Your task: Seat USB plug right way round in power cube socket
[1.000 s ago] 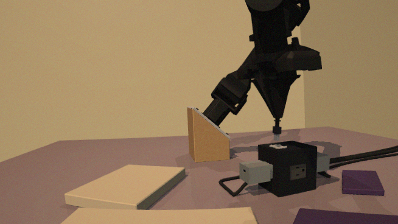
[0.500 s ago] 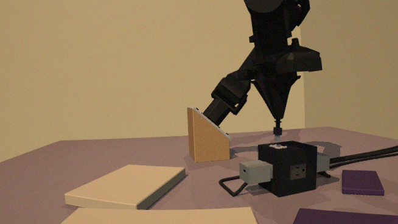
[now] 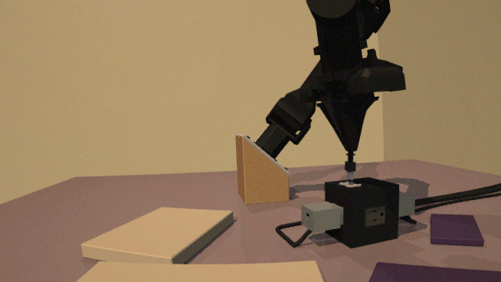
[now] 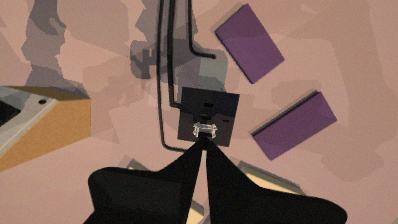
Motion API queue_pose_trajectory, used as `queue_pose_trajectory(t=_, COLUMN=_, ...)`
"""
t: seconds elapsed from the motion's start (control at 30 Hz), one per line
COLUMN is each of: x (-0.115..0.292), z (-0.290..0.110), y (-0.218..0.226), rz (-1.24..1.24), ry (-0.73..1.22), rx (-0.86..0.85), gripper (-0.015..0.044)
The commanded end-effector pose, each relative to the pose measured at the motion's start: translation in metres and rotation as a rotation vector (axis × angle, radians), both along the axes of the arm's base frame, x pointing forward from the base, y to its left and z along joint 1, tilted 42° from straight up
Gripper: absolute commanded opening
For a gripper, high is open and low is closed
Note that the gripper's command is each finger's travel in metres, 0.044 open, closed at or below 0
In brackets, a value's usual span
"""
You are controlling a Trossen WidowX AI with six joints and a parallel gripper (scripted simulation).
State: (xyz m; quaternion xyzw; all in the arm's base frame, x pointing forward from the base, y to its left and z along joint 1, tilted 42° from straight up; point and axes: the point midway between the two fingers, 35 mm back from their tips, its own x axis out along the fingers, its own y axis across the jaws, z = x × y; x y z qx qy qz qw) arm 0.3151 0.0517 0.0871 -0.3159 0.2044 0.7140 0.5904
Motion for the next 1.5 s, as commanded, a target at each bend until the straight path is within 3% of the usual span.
queue_pose_trajectory(t=0.0, x=0.0002, z=-0.0006, y=0.0006, rz=-0.004, ry=0.003, rx=0.003, gripper=0.0)
queue_pose_trajectory(t=1.47, x=-0.0003, z=-0.0045, y=0.0041, rz=-0.004, ry=0.003, rx=0.003, gripper=0.0)
